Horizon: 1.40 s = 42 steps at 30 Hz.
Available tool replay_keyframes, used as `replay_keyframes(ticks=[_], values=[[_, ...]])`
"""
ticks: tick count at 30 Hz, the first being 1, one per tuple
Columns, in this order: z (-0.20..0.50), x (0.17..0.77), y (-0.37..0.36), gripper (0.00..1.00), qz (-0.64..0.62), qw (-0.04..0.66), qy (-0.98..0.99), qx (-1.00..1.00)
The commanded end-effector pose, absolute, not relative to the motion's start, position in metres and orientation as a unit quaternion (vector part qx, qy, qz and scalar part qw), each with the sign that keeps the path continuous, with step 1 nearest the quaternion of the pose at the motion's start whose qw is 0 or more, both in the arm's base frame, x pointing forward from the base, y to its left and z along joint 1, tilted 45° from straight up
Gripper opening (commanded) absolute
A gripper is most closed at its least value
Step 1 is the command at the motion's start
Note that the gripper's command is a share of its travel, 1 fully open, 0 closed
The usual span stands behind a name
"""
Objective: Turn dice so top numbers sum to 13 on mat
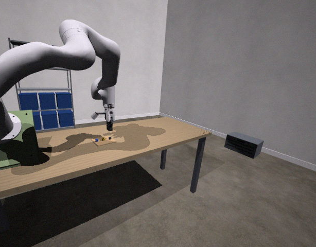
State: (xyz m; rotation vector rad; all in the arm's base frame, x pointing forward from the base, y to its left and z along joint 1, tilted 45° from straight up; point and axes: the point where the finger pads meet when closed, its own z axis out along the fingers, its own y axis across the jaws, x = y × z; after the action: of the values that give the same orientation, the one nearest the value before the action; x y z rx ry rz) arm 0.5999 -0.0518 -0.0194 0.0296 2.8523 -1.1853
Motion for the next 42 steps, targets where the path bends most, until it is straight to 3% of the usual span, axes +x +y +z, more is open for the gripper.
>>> replay_keyframes(ticks=[1,10,11,42], values=[[-0.01,0.6,-0.043,0.31,-0.384,0.027,0.923,0.01],[-0.005,0.599,-0.037,0.31,-0.384,0.027,0.923,0.01],[-0.005,0.599,-0.037,1.0,-0.384,0.027,0.923,0.01],[0.007,0.599,-0.025,1.0,-0.384,0.027,0.923,0.01]])
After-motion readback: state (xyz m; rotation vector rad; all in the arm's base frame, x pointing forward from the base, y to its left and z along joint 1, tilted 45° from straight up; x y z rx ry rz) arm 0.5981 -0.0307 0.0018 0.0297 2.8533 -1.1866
